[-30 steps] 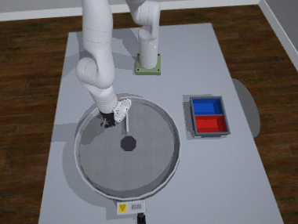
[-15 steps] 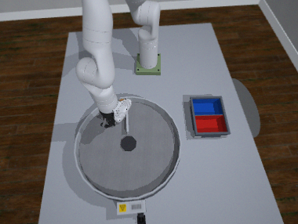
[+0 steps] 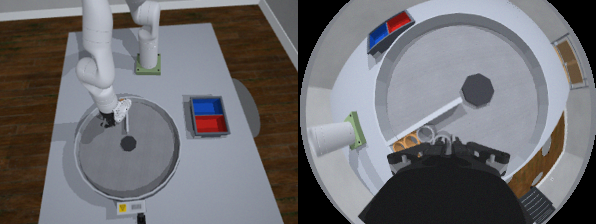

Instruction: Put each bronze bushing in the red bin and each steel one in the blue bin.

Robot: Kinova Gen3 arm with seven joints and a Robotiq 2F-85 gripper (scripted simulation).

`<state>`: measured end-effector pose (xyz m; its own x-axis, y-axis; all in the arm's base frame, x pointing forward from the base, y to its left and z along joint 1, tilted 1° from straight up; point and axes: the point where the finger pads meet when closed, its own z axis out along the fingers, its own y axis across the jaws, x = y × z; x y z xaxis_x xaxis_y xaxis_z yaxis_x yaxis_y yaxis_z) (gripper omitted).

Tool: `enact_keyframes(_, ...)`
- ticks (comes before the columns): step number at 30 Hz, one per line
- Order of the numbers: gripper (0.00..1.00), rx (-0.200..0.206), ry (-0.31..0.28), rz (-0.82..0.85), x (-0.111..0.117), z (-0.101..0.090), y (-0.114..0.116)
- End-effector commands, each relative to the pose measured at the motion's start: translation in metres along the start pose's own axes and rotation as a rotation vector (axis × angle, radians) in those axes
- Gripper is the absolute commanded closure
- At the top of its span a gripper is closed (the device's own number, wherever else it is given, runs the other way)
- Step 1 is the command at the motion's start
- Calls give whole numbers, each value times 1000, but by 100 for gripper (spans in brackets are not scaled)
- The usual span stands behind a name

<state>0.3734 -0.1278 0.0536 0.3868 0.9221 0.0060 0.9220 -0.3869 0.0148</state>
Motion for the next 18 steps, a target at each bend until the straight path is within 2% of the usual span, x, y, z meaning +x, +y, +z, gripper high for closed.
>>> enact_keyframes(1,100,-2,0,0,0,-1,0)
enact_keyframes(18,100,0,0,0,0,-7,0)
